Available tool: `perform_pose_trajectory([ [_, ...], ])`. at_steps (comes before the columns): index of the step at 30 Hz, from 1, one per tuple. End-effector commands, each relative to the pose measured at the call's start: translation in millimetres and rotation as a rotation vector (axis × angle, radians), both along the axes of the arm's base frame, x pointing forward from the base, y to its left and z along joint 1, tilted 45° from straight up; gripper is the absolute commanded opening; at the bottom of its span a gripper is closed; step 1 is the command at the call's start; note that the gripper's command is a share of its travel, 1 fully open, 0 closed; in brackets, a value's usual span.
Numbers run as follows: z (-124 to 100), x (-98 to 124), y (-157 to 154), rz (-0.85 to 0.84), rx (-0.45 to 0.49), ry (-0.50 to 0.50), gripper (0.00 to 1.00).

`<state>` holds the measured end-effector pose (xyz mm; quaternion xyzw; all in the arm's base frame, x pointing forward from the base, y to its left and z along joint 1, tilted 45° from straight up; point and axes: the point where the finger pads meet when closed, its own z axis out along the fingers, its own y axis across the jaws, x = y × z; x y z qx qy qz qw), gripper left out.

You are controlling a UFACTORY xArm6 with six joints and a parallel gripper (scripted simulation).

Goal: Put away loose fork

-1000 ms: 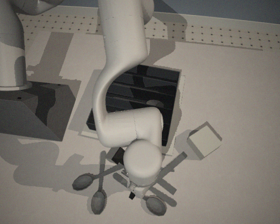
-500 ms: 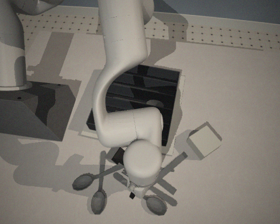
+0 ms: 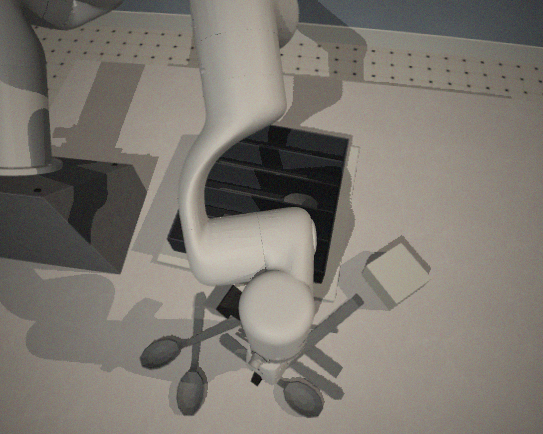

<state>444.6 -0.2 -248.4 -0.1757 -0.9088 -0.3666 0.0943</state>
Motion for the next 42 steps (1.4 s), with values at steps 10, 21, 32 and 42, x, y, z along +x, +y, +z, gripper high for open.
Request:
perform_pose_trajectory([
  [10,-2,-4,5,0.009,0.006,0.007,0.03],
  [21,-2,-4,5,0.009,0.006,0.007,0.03],
  [32,-1,-3,4,0.009,0.006,0.007,0.03],
  [42,13,-2,-10,0.009,0.006,0.007,0.03],
])
